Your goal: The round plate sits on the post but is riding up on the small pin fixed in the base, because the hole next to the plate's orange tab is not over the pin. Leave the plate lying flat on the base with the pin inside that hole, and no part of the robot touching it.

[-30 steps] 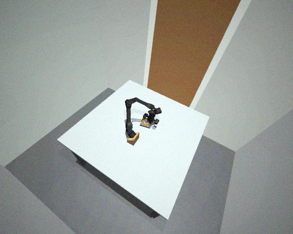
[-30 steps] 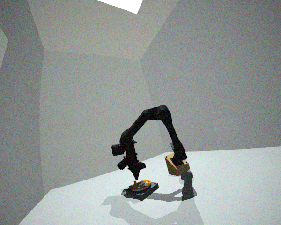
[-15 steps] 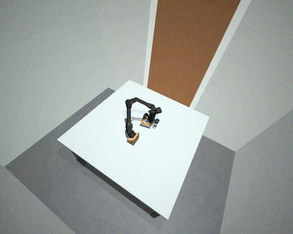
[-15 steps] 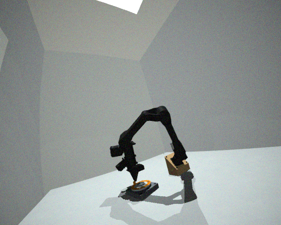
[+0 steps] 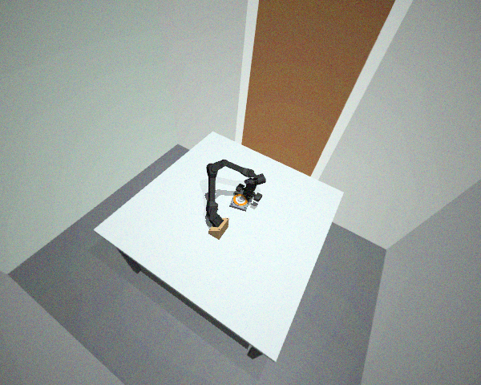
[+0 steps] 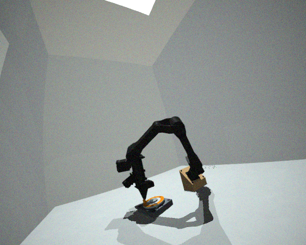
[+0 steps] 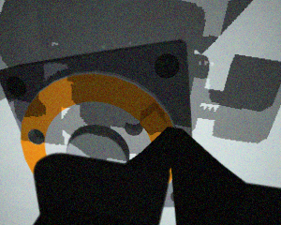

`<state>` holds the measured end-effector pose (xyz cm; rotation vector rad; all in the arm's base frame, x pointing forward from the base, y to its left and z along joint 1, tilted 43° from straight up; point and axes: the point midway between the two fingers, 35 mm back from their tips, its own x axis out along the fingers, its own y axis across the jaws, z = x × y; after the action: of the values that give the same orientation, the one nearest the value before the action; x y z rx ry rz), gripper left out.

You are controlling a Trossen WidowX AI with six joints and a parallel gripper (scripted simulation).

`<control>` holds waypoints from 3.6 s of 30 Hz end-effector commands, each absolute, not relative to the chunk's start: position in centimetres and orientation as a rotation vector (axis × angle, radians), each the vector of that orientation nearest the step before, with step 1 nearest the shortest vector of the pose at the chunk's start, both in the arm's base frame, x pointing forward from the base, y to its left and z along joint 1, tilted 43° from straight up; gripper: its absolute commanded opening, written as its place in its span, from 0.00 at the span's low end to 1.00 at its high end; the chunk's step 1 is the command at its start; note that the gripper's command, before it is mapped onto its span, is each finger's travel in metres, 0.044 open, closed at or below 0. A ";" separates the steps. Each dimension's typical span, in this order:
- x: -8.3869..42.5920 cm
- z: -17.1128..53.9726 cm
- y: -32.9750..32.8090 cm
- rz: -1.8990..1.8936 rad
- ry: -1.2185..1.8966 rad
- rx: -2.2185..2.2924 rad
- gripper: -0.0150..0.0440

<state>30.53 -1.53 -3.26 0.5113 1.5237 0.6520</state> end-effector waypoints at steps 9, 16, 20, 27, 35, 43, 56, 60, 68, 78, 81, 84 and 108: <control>31.8 -2.5 -0.3 0.659 1.524 0.515 0.25; 32.2 -2.0 0.3 0.659 1.524 0.515 0.25; 32.4 -1.7 0.6 0.659 1.524 0.515 0.25; 32.6 -1.2 1.1 0.660 1.523 0.515 0.25; 32.7 -0.7 1.7 0.660 1.523 0.516 0.25; 32.6 -0.1 2.3 0.660 1.523 0.516 0.25; 32.2 0.8 3.2 0.661 1.524 0.516 0.25; 32.0 1.1 3.5 0.661 1.524 0.517 0.25; 31.5 1.8 4.1 0.661 1.524 0.517 0.25; 30.6 2.5 4.6 0.661 1.524 0.518 0.25; 30.3 2.7 4.7 0.661 1.525 0.518 0.25; 30.0 2.9 4.9 0.661 1.525 0.518 0.25; 27.8 3.6 5.1 0.661 1.526 0.518 0.25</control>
<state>28.18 4.99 3.57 0.5155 1.5218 0.6570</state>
